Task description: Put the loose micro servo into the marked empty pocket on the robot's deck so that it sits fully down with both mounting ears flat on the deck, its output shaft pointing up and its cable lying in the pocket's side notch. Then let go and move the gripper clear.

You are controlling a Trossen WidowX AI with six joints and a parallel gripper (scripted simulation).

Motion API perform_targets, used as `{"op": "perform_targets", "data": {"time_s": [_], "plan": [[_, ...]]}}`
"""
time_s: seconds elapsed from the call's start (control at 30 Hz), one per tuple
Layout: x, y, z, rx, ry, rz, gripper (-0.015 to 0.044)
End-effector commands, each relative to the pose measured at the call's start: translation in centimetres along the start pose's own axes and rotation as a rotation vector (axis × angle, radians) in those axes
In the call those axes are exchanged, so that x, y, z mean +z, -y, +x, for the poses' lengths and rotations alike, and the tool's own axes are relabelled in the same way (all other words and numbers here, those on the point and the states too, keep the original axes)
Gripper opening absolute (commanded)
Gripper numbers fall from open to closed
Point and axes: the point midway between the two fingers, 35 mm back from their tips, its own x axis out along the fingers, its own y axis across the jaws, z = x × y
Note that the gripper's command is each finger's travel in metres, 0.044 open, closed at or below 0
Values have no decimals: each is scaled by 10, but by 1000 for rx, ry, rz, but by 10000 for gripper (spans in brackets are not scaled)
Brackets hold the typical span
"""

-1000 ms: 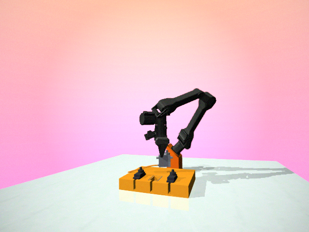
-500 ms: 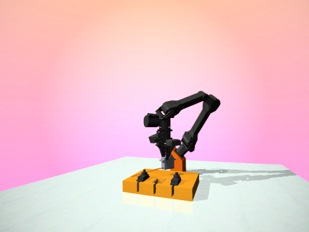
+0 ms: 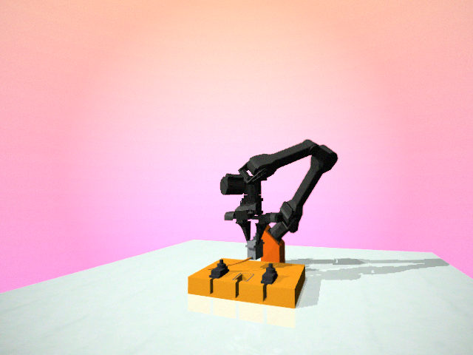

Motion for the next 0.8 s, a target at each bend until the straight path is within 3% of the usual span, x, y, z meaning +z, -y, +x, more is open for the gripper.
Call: {"op": "perform_targets", "data": {"time_s": [0.0,0.37,0.77], "plan": [[0,-1,0,4,3,-152,0],[4,-2,0,4,3,-175,0],[50,-10,-1,4,5,-176,0]]}}
